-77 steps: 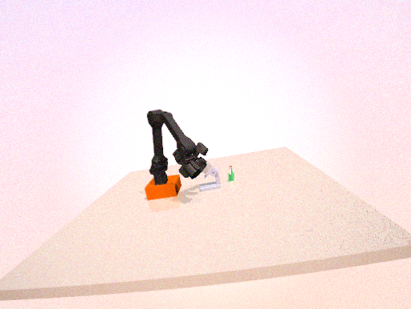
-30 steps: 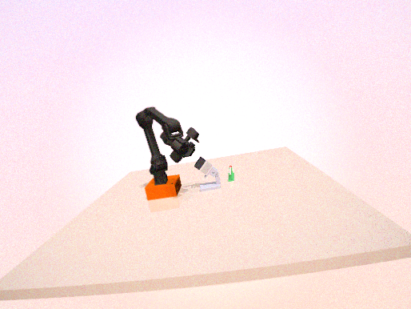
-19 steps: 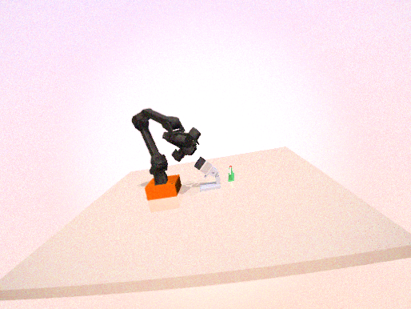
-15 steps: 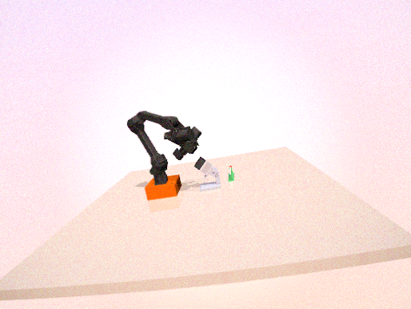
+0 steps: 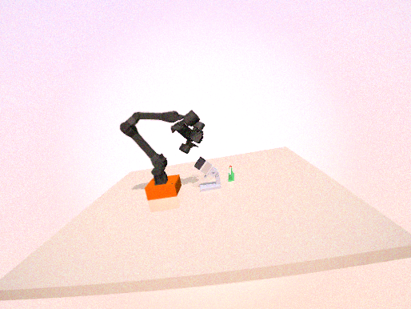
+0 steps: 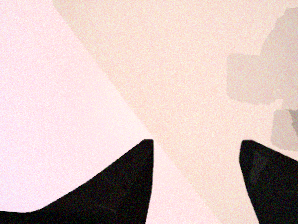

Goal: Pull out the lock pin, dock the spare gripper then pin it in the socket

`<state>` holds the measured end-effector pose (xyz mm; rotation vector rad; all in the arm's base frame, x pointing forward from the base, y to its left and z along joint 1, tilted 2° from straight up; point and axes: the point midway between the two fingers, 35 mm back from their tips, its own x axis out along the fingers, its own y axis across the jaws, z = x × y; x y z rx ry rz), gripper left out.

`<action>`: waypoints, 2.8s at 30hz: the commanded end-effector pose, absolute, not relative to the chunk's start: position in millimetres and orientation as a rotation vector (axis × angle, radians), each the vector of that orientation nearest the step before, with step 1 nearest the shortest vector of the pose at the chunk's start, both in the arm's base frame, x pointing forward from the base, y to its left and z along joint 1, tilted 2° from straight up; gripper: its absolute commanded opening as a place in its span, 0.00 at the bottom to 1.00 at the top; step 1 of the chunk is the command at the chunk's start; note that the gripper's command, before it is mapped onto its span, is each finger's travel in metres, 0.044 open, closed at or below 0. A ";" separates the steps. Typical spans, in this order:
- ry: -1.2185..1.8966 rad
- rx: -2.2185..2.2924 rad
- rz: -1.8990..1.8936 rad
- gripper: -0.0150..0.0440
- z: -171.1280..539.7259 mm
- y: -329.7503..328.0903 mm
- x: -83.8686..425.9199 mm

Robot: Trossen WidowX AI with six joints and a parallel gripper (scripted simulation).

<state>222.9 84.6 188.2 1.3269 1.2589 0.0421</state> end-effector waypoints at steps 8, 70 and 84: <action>1.344 0.201 0.299 0.56 176.0 82.5 297.9; 1.410 -1.339 0.970 0.56 21.2 108.7 390.4; 1.410 -1.339 0.970 0.56 -1.5 107.6 390.8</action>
